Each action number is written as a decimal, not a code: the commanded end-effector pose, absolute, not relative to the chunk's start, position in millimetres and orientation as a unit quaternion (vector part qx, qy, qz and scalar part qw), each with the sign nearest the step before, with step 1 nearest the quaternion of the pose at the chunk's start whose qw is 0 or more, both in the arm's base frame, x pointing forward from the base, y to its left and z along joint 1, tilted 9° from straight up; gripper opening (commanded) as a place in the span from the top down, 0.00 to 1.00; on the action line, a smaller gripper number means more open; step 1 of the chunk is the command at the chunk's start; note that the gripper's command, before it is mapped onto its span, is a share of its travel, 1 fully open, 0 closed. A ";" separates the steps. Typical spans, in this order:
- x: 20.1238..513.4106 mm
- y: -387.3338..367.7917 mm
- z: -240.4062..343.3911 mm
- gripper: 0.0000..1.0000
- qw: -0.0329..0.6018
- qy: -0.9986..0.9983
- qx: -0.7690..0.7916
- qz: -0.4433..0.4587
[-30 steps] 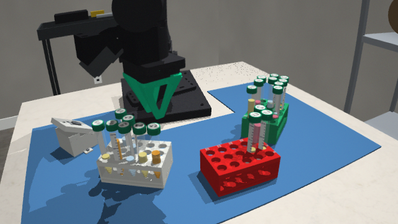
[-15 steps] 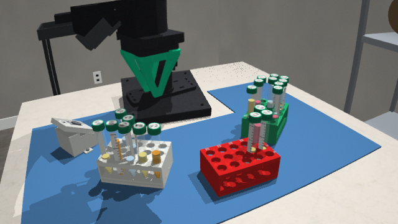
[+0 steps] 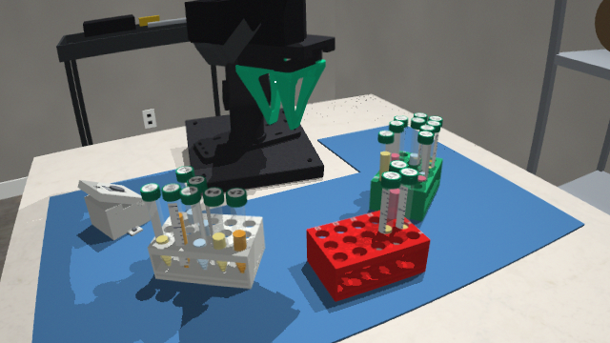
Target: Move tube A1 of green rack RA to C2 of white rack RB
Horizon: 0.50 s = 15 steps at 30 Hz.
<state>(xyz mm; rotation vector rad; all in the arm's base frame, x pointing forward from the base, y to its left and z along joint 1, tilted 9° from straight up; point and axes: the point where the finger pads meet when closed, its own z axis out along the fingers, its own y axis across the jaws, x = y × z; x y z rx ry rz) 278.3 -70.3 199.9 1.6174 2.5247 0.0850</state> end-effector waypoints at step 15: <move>268.4 3.4 200.3 0.70 0.086 0.946 0.312 0.008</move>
